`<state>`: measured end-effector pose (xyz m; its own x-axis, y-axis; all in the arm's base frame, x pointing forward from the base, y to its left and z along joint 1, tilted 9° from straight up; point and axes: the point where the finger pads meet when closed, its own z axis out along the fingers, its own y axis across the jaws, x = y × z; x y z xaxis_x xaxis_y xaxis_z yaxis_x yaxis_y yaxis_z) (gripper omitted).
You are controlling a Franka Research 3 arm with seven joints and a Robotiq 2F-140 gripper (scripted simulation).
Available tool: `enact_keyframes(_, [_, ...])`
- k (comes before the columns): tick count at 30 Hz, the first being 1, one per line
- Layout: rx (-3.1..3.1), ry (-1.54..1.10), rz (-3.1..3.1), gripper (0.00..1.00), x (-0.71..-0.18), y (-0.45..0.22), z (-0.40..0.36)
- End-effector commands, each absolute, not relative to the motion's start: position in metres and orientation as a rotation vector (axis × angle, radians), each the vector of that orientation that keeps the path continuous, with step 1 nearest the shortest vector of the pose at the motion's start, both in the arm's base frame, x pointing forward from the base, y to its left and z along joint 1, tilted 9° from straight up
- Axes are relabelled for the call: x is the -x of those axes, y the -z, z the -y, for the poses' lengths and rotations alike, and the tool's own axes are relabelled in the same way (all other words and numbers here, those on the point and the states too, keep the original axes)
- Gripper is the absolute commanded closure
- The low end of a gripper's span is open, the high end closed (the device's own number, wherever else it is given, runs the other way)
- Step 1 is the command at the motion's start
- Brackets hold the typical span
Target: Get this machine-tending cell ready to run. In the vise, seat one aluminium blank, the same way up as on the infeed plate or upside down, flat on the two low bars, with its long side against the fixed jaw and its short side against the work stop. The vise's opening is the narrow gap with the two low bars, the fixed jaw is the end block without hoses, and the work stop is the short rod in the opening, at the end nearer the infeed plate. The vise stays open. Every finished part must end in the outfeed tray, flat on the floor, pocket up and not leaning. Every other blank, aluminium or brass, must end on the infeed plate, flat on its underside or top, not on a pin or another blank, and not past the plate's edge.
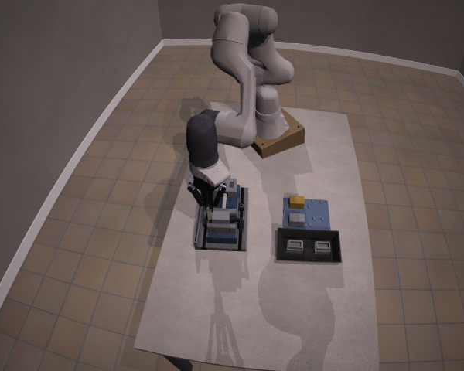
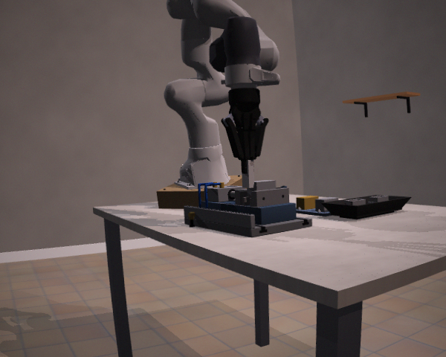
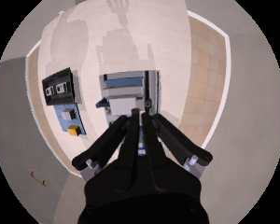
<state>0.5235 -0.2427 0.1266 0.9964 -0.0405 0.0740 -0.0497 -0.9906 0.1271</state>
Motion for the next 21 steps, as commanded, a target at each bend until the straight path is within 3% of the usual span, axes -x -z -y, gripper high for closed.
enact_keyframes(1, [-3.007, -0.114, 0.070, 1.00, -0.5252, -0.1274, 0.2399])
enact_keyframes(21, [-3.007, -0.114, 0.070, 1.00, -0.5254, -0.1271, 0.2374])
